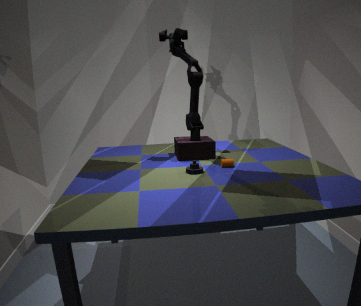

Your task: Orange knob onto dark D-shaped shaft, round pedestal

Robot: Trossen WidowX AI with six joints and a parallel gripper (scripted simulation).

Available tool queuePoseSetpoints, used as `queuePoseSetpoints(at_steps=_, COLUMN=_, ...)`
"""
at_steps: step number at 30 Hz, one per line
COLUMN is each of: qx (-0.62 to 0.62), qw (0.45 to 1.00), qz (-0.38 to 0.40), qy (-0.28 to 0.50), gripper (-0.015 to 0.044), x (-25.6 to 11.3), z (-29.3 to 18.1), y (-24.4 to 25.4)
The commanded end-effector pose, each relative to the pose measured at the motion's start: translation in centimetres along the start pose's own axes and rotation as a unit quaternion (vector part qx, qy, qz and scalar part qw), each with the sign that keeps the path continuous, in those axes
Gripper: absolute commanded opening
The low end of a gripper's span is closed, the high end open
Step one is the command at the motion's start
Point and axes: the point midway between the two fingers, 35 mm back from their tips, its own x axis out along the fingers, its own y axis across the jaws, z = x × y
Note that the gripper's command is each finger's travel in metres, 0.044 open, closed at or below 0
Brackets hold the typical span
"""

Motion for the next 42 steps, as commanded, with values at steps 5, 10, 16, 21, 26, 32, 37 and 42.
queuePoseSetpoints(at_steps=5, qx=-0.025, qw=0.997, qz=-0.067, qy=-0.011, gripper=0.044, x=-1.7, z=-0.7, y=-4.8)
queuePoseSetpoints(at_steps=10, qx=-0.101, qw=0.977, qz=-0.186, qy=-0.03, gripper=0.044, x=-4.9, z=0.8, y=-13.1)
queuePoseSetpoints(at_steps=16, qx=-0.175, qw=0.925, qz=-0.338, qy=0.018, gripper=0.044, x=-12.3, z=-0.9, y=-22.5)
queuePoseSetpoints(at_steps=21, qx=-0.249, qw=0.849, qz=-0.458, qy=0.088, gripper=0.044, x=-20.8, z=-2.4, y=-29.5)
queuePoseSetpoints(at_steps=26, qx=-0.302, qw=0.756, qz=-0.548, qy=0.192, gripper=0.044, x=-30.5, z=-5.2, y=-33.8)
queuePoseSetpoints(at_steps=32, qx=-0.346, qw=0.624, qz=-0.607, qy=0.35, gripper=0.044, x=-43.2, z=-9.0, y=-35.2)
queuePoseSetpoints(at_steps=37, qx=-0.365, qw=0.501, qz=-0.609, qy=0.495, gripper=0.044, x=-53.7, z=-11.8, y=-33.6)
queuePoseSetpoints(at_steps=42, qx=-0.362, qw=0.369, qz=-0.57, qy=0.638, gripper=0.044, x=-63.8, z=-13.7, y=-29.8)
